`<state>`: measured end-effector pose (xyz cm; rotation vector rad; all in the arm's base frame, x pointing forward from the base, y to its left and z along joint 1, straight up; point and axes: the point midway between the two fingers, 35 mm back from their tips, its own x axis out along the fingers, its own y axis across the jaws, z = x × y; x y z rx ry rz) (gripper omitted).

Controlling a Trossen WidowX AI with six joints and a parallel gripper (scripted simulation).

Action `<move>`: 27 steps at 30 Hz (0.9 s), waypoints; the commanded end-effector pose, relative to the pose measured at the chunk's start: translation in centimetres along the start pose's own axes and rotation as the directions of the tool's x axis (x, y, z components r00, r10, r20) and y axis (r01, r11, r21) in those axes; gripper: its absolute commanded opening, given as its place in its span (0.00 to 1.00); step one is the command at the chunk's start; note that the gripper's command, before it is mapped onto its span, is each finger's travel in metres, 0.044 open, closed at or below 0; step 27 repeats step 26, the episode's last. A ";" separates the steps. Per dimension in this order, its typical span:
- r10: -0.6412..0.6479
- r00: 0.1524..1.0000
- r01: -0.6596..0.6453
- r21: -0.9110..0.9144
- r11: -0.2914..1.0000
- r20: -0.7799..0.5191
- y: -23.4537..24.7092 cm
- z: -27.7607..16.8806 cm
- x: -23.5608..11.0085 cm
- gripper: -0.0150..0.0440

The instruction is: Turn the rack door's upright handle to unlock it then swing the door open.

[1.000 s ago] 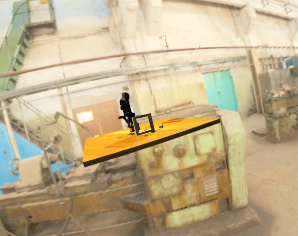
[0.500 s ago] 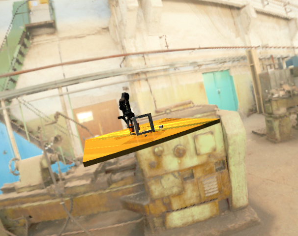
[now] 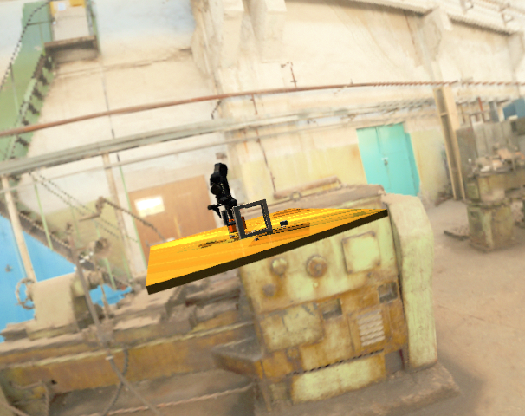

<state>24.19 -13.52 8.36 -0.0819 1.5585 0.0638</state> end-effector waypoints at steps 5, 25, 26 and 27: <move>0.001 1.000 -0.001 -0.005 1.000 0.001 0.0 0.1 -0.9 0.75; 0.001 1.000 -0.001 -0.005 1.000 0.001 -0.1 0.2 -3.7 0.75; 0.001 1.000 -0.001 -0.005 1.000 0.001 -0.1 0.2 -3.9 0.75; 0.001 1.000 -0.001 -0.005 1.000 0.001 -0.1 0.2 -3.9 0.75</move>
